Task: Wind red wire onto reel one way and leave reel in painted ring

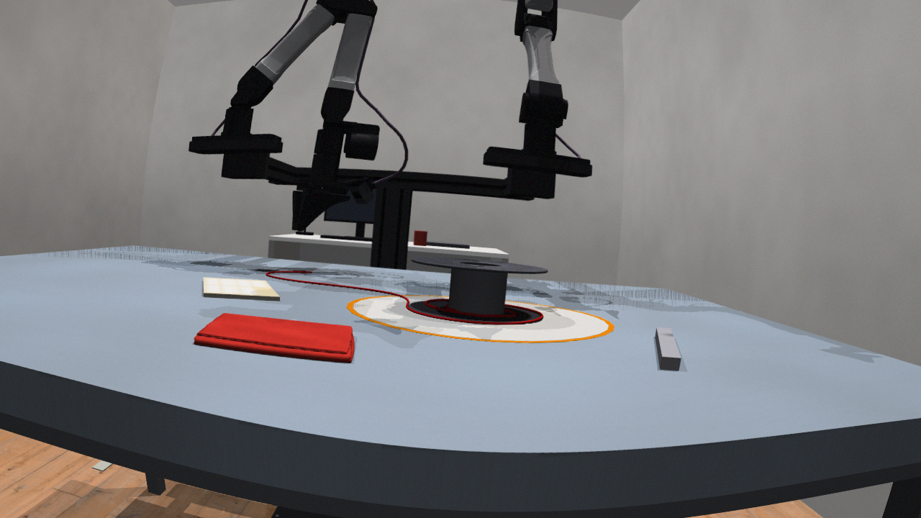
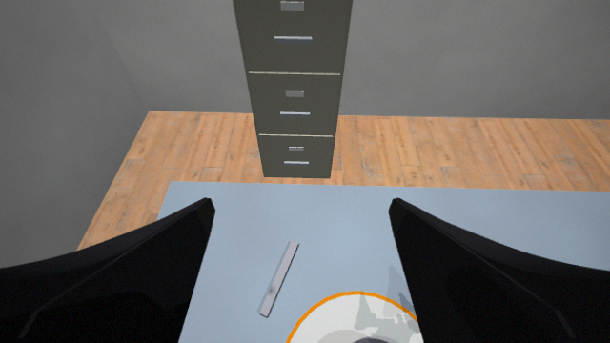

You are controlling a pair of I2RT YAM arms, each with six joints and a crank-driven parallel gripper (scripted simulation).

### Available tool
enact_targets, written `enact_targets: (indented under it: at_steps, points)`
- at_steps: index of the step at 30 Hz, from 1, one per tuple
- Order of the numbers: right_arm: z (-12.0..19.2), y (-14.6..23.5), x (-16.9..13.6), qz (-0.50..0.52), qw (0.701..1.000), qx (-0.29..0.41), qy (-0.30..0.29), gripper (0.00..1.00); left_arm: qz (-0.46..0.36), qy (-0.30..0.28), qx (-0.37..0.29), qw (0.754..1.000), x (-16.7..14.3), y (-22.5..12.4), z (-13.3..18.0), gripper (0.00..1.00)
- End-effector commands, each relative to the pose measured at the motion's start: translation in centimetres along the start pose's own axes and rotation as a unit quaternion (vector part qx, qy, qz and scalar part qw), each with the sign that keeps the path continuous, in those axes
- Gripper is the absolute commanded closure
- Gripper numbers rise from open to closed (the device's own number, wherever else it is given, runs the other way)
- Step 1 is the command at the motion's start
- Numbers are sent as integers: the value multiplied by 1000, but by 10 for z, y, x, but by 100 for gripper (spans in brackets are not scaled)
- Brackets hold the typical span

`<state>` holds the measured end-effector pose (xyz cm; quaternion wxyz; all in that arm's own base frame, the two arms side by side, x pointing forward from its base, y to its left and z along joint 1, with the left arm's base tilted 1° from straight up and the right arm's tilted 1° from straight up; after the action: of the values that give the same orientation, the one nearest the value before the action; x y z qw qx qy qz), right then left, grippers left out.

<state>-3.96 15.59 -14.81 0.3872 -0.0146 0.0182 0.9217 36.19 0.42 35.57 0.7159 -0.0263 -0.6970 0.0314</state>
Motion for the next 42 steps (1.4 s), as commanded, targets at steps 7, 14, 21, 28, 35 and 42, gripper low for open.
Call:
enact_targets:
  at_steps: [7,14,21,28,35,42]
  points:
    - [-30,-9,20,1,1000,-12,-14,70,3,-13,-4,1000,4,-5,0,0]
    - [-62,-11,23,1,1000,-12,-14,70,3,-13,-4,1000,4,-5,0,0]
    - [-76,-13,24,1,1000,-12,-14,70,3,-13,-4,1000,4,-5,0,0]
    - [-87,-12,20,1,1000,-12,-14,70,3,-13,-4,1000,4,-5,0,0]
    - [-88,-11,16,1,1000,-12,-14,70,3,-13,-4,1000,4,-5,0,0]
    - [-86,-9,11,1,1000,-12,-14,70,3,-13,-4,1000,4,-5,0,0]
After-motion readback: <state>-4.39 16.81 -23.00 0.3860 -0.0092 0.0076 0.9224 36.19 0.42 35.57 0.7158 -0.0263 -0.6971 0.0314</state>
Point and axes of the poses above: on each arm, the point where the finger pads meet when closed, its own z axis back along the fingers, its own y axis across the jaws, x = y × z, the point moved 2 cm from there along z, back along the fingers, and after that the axes turned 5 degrees about z, right-handed, at the moved point
